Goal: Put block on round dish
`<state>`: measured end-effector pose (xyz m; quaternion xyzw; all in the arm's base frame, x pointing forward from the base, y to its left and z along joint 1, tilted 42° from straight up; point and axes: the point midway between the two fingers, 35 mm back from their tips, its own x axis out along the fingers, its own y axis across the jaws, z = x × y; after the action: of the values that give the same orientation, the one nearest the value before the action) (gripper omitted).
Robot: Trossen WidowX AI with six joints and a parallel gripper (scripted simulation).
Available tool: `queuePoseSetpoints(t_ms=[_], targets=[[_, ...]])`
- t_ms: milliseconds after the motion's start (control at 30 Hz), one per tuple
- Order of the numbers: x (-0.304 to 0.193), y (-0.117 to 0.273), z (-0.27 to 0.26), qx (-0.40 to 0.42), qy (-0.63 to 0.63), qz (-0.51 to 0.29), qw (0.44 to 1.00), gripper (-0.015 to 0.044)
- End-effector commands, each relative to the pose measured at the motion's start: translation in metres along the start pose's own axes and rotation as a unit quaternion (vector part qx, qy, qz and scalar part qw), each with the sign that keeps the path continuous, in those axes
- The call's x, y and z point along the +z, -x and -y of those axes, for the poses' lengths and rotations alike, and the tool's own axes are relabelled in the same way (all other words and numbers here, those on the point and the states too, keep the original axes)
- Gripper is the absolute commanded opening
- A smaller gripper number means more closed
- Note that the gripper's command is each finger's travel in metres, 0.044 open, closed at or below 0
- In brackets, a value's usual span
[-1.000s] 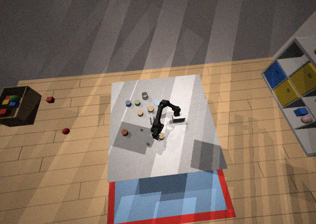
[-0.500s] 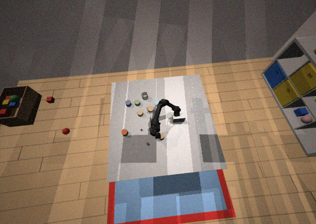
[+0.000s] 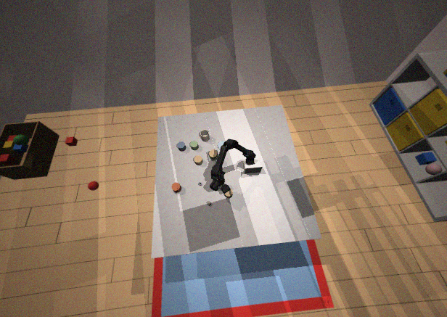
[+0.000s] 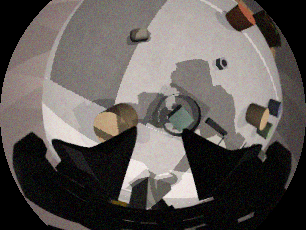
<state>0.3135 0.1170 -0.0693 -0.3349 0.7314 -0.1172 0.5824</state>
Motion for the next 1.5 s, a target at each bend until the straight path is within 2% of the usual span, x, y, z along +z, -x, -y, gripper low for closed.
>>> queuePoseSetpoints(t_ms=[0,300,667,967,1467], targets=[[0.0,-0.001,0.008,-0.003,0.08,-0.003,0.997,0.026],[0.001,-0.002,0.022,-0.002,0.233,-0.007,0.972,0.026],[0.001,-0.004,0.037,0.0,0.401,-0.013,0.916,0.026],[0.001,-0.005,0.037,0.0,0.404,-0.013,0.915,0.026],[0.001,-0.029,0.038,0.0,0.404,-0.013,0.915,0.026]])
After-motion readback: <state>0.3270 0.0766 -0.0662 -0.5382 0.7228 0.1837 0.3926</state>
